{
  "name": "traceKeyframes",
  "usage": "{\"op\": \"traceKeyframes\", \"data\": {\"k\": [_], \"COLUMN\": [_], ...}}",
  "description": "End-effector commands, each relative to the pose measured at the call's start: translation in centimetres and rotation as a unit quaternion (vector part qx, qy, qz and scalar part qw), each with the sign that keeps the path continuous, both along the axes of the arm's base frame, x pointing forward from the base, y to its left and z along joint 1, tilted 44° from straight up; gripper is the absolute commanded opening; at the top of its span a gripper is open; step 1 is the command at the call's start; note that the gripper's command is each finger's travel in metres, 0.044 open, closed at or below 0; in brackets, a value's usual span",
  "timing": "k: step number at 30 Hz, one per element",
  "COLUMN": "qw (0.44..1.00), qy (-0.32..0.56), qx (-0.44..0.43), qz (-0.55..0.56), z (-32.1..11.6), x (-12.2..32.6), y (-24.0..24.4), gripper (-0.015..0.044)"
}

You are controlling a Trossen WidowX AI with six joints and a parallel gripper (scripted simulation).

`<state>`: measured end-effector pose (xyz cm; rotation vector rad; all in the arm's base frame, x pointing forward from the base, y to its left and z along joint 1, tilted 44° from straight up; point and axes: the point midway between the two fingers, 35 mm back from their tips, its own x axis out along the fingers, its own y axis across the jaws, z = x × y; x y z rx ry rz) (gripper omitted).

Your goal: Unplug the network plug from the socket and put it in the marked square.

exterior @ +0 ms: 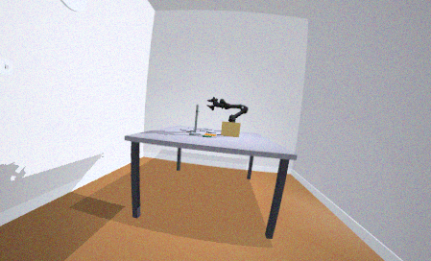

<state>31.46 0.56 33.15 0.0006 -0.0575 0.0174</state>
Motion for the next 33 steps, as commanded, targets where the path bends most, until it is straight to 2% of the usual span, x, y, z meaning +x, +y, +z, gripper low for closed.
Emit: {"op": "traceKeyframes", "data": {"k": [1,9,10,18,26,33], "qw": [1.0,0.99,0.987,0.948,0.882,0.875], "qy": [0.002,0.083,0.095,0.191,0.285,0.293], "qx": [0.002,0.102,0.116,0.238,0.362,0.372], "qz": [0.001,0.051,0.056,0.089,0.101,0.101], "z": [-0.1,-6.5,-7.4,-14.1,-20.2,-20.6], "x": [0.0,-0.3,-0.4,-2.0,-4.6,-4.8], "y": [0.0,1.0,1.1,2.2,3.4,3.5], "gripper": [0.0374,0.0164,0.0156,0.0156,0.0156,0.0156]}}
